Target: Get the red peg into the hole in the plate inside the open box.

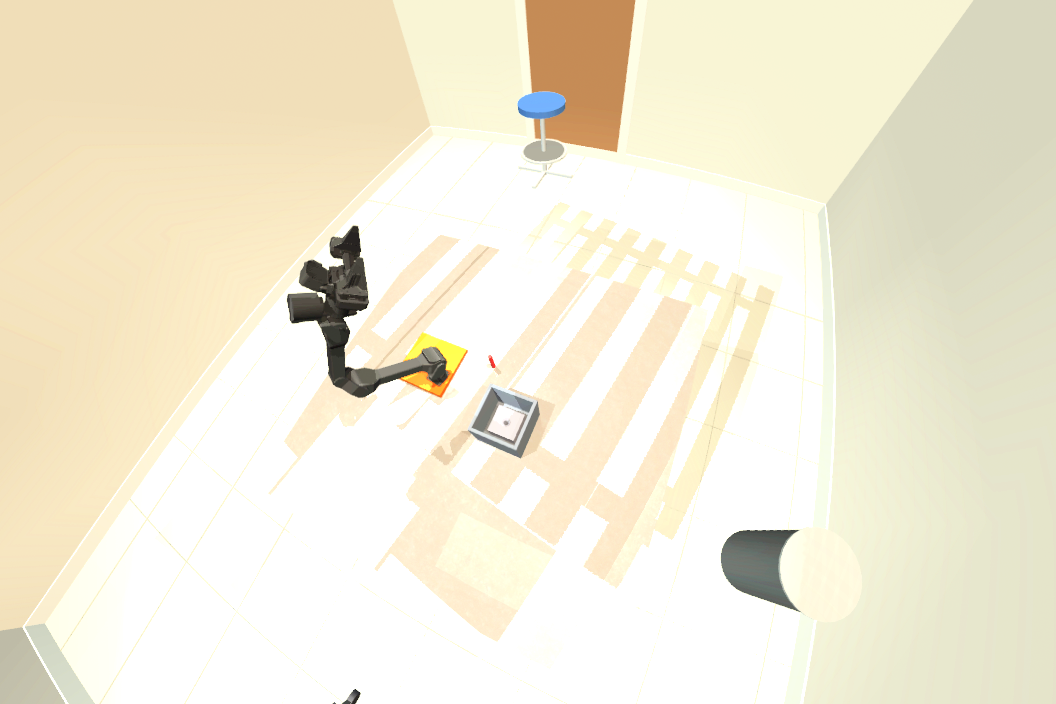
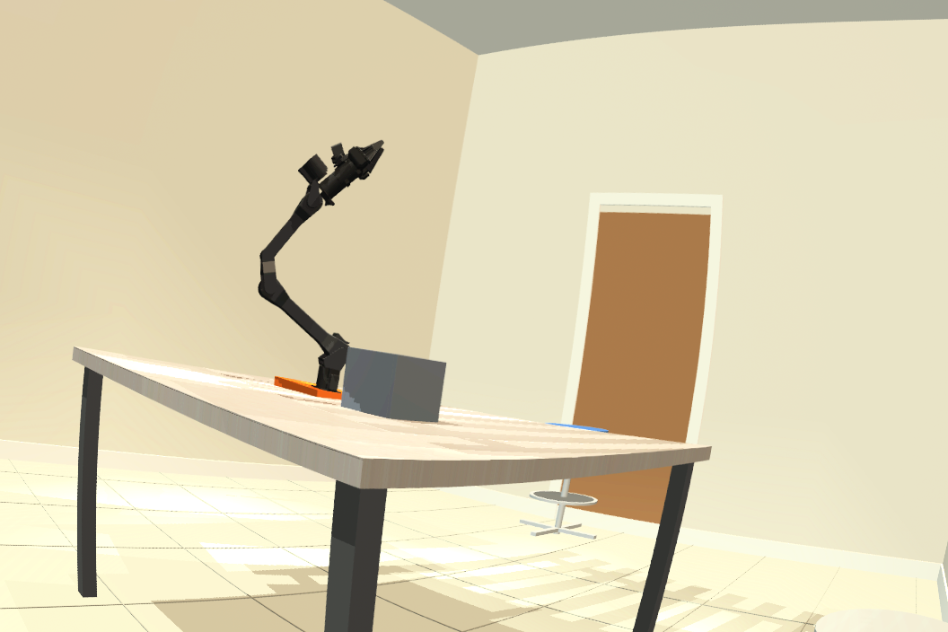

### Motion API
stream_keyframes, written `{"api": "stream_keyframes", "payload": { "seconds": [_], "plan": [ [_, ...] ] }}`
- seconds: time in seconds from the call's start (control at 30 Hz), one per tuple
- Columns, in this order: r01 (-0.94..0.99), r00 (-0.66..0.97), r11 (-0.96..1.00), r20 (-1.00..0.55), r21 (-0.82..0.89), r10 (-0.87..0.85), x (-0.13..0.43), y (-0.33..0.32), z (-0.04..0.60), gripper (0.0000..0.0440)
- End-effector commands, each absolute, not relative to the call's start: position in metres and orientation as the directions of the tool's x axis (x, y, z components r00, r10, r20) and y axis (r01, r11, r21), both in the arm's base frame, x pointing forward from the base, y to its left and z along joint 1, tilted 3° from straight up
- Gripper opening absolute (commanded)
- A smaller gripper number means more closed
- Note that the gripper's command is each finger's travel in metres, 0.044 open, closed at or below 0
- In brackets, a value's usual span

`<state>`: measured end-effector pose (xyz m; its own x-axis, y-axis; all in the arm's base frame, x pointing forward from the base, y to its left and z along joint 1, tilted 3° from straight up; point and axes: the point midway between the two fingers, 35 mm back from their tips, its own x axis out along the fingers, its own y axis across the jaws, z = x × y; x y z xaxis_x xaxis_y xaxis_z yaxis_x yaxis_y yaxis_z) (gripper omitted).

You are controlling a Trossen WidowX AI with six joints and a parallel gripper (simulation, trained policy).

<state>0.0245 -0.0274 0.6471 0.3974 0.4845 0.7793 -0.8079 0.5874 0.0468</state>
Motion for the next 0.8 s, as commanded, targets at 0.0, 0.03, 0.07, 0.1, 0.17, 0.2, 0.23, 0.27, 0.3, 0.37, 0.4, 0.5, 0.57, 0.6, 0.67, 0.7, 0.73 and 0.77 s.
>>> {"api": "stream_keyframes", "payload": {
  "seconds": [0.0, 0.03, 0.07, 0.1, 0.17, 0.2, 0.23, 0.27, 0.3, 0.37, 0.4, 0.5, 0.57, 0.6, 0.67, 0.7, 0.73, 0.77],
  "plan": [
    [-0.814, 0.445, 0.579, 0.695, 0.051, 0.564, 0.036, 0.014, 0.632, 0.0440],
    [-0.814, 0.459, 0.578, 0.673, 0.056, 0.581, 0.039, 0.023, 0.628, 0.0440],
    [-0.814, 0.473, 0.578, 0.649, 0.062, 0.596, 0.043, 0.032, 0.623, 0.0440],
    [-0.813, 0.487, 0.578, 0.625, 0.069, 0.610, 0.047, 0.040, 0.619, 0.0440],
    [-0.811, 0.515, 0.579, 0.574, 0.086, 0.636, 0.056, 0.057, 0.609, 0.0440],
    [-0.809, 0.530, 0.580, 0.547, 0.096, 0.648, 0.061, 0.065, 0.604, 0.0440],
    [-0.806, 0.544, 0.582, 0.519, 0.107, 0.659, 0.066, 0.072, 0.598, 0.0440],
    [-0.803, 0.559, 0.584, 0.491, 0.119, 0.668, 0.071, 0.080, 0.592, 0.0440],
    [-0.799, 0.573, 0.586, 0.463, 0.132, 0.677, 0.076, 0.087, 0.586, 0.0440],
    [-0.790, 0.600, 0.592, 0.404, 0.161, 0.690, 0.087, 0.100, 0.574, 0.0440],
    [-0.785, 0.611, 0.594, 0.378, 0.176, 0.696, 0.092, 0.105, 0.568, 0.0440],
    [-0.764, 0.645, 0.605, 0.286, 0.224, 0.709, 0.108, 0.120, 0.546, 0.0440],
    [-0.743, 0.667, 0.617, 0.222, 0.259, 0.711, 0.118, 0.128, 0.532, 0.0440],
    [-0.731, 0.678, 0.624, 0.190, 0.276, 0.710, 0.124, 0.132, 0.525, 0.0440],
    [-0.704, 0.696, 0.638, 0.127, 0.312, 0.707, 0.134, 0.138, 0.511, 0.0440],
    [-0.690, 0.704, 0.645, 0.096, 0.330, 0.704, 0.140, 0.141, 0.504, 0.0440],
    [-0.674, 0.711, 0.652, 0.065, 0.348, 0.700, 0.145, 0.143, 0.497, 0.0440],
    [-0.657, 0.717, 0.659, 0.034, 0.366, 0.696, 0.150, 0.145, 0.490, 0.0440]
  ]
}}
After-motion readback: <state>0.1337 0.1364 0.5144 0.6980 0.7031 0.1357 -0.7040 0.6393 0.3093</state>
